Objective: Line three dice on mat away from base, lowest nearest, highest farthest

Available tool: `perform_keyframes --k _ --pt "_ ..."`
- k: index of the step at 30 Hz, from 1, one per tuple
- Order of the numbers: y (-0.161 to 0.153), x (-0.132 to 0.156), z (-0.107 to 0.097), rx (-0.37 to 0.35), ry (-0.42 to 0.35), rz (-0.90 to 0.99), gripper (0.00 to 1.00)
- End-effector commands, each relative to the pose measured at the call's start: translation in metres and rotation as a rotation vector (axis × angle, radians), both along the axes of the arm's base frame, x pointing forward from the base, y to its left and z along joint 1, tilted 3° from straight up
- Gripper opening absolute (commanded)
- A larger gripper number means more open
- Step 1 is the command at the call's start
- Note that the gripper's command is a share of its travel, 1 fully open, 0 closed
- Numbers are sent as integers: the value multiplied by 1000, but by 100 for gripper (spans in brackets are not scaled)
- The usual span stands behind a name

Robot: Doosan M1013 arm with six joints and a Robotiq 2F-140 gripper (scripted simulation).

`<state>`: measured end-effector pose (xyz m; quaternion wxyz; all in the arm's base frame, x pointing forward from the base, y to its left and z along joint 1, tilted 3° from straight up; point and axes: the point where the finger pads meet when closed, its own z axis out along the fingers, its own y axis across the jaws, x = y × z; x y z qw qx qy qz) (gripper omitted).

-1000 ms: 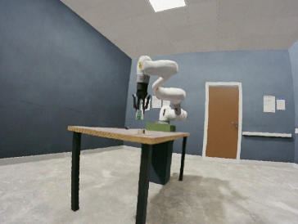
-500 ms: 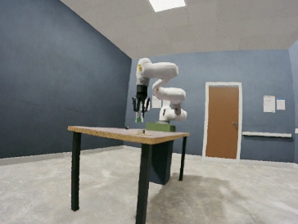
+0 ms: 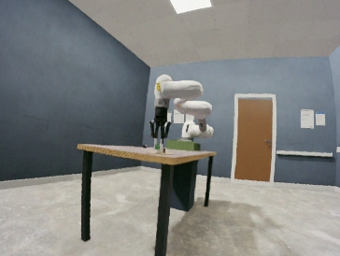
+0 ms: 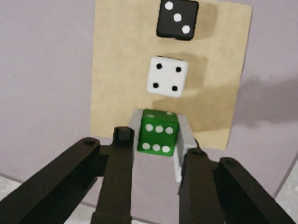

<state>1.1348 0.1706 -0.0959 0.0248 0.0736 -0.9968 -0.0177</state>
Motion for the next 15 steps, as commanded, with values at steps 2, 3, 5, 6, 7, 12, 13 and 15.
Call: perform_keyframes --k 2,3,5,6,7,12,13,15 --pt "1 1 -12 1 -3 0 24" --pt "1 1 -13 1 -3 0 24" --pt "1 1 -13 1 -3 0 24" --pt "1 1 -13 1 -3 0 24" --pt "1 1 -13 1 -3 0 24" --pt "1 1 -13 1 -3 0 24" --pt "1 1 -13 1 -3 0 24" --pt "1 1 -13 1 -3 0 24"
